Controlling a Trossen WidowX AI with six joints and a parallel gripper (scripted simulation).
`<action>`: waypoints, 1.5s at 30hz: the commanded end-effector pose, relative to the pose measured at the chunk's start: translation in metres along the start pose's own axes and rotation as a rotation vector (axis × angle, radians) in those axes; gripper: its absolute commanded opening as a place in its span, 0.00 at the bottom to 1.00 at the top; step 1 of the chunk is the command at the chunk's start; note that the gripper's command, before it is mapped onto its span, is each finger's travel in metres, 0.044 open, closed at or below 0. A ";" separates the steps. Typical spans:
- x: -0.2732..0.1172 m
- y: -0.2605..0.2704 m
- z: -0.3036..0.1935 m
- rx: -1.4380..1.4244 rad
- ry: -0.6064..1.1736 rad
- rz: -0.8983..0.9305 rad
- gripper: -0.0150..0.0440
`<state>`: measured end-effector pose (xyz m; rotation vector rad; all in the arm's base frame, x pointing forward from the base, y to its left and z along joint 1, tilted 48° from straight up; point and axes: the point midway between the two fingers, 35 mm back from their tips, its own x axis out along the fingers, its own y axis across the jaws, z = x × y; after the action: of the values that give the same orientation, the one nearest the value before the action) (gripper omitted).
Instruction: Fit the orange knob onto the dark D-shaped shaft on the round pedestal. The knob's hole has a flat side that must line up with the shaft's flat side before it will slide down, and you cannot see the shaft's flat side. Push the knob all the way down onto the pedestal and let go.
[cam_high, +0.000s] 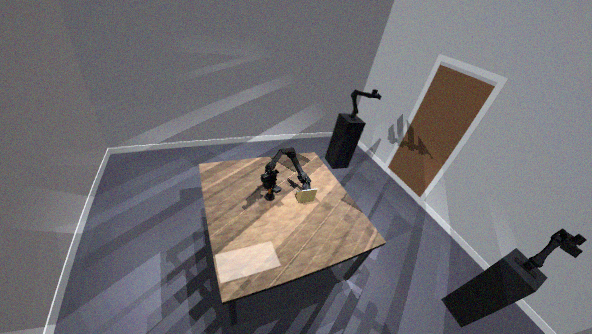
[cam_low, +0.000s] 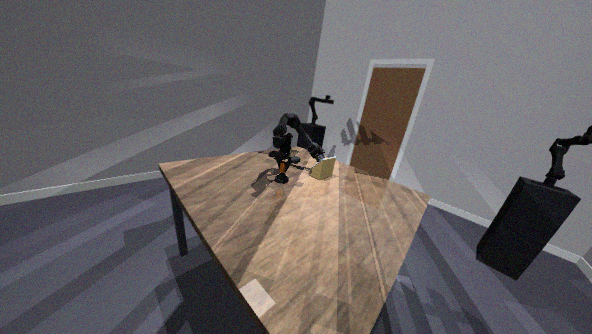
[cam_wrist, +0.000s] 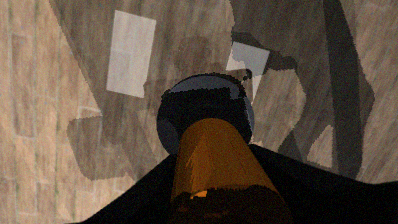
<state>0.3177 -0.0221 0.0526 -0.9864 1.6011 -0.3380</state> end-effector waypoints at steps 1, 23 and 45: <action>0.001 0.000 0.000 -0.006 -0.003 -0.002 0.25; -0.003 0.002 0.002 -0.215 -0.003 -0.002 0.25; 0.001 0.001 0.000 -0.215 -0.003 -0.002 0.25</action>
<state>0.3176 -0.0221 0.0515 -1.1476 1.6593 -0.1713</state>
